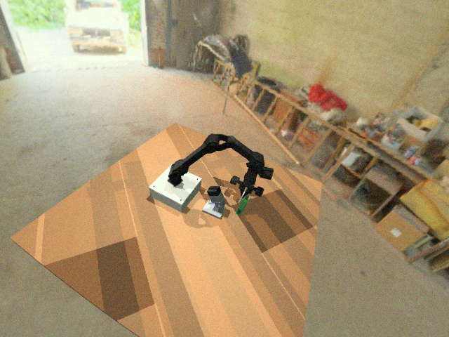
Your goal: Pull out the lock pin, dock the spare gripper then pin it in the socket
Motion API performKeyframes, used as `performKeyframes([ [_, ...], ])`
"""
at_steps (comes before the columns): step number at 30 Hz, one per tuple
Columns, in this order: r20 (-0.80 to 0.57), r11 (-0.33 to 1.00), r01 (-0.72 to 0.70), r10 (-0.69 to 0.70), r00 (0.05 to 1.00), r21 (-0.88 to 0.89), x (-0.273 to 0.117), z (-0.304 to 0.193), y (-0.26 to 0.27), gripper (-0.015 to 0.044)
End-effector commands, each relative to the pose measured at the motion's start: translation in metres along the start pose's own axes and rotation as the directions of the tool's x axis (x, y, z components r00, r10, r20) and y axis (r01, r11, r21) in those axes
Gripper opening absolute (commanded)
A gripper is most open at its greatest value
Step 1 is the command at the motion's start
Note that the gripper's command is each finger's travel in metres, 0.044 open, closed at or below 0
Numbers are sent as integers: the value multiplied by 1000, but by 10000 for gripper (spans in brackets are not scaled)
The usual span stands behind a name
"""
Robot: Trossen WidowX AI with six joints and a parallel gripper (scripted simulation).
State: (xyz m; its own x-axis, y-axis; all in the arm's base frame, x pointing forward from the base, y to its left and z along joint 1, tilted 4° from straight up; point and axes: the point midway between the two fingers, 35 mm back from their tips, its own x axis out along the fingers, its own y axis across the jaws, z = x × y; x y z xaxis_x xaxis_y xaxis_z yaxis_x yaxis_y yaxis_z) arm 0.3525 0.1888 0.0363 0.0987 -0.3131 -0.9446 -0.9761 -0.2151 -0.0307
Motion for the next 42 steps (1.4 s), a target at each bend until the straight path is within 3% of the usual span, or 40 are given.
performKeyframes([
  [1,7,1000,8,-8,1000,3,-6,2,9,0],
  [33,10,1000,8,-8,1000,-24,-20,3,97,0],
  [42,12,1000,5,-4,1000,-29,15,13,97,0],
])
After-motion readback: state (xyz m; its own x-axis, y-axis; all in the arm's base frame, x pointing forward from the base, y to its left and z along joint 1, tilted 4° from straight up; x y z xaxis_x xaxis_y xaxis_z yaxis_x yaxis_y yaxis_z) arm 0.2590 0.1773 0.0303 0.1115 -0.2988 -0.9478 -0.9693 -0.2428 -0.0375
